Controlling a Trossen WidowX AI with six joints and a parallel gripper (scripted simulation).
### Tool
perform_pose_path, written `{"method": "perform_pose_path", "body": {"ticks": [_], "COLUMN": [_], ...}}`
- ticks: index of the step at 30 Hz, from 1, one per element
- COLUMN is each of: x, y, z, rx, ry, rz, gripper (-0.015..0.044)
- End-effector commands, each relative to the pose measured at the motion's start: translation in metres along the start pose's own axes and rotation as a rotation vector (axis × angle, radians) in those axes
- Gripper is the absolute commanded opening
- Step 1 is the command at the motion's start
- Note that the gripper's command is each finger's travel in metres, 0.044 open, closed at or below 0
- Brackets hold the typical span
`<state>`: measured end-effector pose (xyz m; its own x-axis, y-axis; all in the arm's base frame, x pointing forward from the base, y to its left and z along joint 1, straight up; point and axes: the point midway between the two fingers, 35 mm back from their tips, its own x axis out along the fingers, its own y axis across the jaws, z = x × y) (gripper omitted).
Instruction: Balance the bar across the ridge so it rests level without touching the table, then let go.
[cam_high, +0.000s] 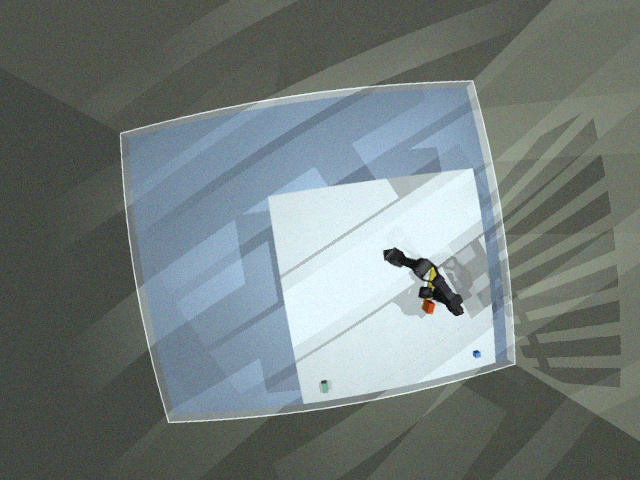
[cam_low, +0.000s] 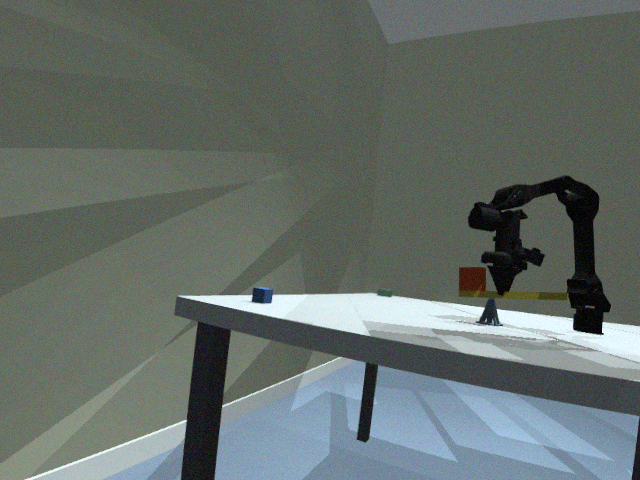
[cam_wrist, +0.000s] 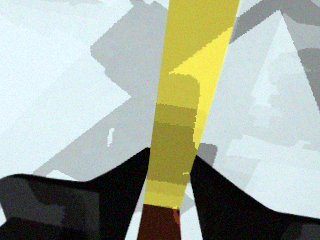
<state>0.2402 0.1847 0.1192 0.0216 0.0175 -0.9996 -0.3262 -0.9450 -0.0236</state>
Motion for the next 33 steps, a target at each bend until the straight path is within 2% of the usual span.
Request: {"method": "perform_pose_path", "body": {"ticks": [1,33], "x": [0.0007,0.0034], "y": [-0.0001,0.0002], "z": [-0.0002,0.0003], "rx": [-0.004,-0.004], "ry": [0.001,0.001], "rz": [-0.001,-0.001], "gripper": [0.0,0.0]}}
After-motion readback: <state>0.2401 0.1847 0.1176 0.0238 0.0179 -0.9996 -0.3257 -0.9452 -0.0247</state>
